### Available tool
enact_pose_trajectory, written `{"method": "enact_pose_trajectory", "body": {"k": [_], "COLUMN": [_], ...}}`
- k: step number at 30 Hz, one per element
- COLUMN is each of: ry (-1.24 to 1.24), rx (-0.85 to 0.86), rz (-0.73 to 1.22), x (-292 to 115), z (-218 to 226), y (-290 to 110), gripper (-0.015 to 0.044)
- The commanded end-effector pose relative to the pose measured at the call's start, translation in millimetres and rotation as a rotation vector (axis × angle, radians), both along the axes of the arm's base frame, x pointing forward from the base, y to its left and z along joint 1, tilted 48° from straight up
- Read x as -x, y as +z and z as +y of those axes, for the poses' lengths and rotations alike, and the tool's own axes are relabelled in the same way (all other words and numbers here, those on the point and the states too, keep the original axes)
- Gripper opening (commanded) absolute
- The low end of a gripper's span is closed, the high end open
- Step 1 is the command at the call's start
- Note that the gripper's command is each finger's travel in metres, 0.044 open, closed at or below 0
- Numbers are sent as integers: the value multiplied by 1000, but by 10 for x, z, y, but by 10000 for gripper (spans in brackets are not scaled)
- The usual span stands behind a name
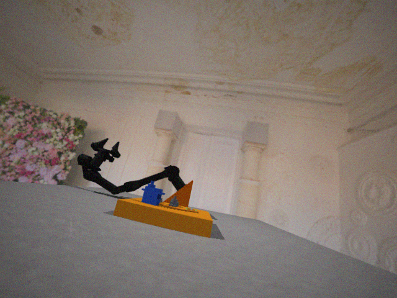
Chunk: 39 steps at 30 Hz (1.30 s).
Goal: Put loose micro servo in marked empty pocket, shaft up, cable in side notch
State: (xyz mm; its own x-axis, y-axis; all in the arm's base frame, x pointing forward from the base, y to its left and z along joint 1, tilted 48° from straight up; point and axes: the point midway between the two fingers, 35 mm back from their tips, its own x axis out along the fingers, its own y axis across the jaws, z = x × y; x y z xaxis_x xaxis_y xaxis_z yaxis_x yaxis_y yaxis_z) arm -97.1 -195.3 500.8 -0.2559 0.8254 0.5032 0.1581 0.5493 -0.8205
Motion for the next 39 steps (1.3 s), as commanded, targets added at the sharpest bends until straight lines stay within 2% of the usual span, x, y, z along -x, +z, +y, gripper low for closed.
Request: {"method": "enact_pose_trajectory", "body": {"k": [1, 2, 16, 21, 39], "ry": [0, -1, -11, -13, -60], "rx": [3, 5, 221, 251, 323], "rz": [5, 10, 304, 391, 511], "x": [-1, -1, -162, -253, -377], "z": [11, 24, 749, 901, 1236], "y": [4, 14, 170, 208, 218], "gripper": [426, 440, 440, 440, 440]}}
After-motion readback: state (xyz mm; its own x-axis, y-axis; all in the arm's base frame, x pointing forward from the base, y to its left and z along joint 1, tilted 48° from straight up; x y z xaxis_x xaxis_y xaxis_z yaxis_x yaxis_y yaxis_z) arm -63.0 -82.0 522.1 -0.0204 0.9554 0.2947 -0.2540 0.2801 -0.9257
